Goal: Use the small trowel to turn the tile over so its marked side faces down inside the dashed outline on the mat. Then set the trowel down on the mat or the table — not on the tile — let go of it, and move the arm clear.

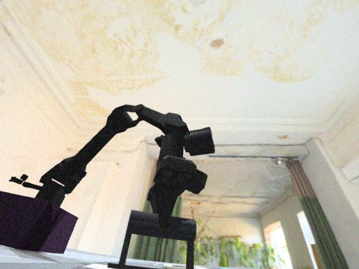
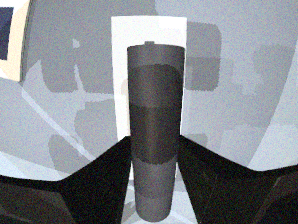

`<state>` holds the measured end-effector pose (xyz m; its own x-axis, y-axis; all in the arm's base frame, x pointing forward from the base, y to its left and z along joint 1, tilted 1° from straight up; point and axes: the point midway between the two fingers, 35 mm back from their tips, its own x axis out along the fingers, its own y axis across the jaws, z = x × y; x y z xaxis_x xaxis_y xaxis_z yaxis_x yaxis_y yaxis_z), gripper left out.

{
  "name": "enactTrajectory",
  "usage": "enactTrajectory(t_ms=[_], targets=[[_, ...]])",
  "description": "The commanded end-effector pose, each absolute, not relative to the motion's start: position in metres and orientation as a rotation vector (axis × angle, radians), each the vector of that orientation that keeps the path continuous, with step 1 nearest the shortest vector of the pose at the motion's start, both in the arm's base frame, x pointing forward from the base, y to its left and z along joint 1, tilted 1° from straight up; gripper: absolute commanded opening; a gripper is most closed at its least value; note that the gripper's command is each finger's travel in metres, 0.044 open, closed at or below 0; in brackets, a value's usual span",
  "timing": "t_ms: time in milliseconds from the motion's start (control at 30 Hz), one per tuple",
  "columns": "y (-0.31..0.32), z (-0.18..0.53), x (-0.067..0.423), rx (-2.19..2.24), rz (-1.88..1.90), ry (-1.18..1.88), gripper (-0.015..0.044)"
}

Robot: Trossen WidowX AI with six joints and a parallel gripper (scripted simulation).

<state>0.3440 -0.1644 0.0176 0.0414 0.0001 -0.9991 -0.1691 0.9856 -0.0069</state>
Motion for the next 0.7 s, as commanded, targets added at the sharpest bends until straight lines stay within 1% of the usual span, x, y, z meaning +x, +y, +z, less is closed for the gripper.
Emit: enactTrajectory(t_ms=[0,667], targets=[[-0.1646,0.0170,0.3441,-0.038,0.036,1.529,0.0130],[-0.1647,0.0170,0.3441,0.439,-0.422,1.487,0.0130]])
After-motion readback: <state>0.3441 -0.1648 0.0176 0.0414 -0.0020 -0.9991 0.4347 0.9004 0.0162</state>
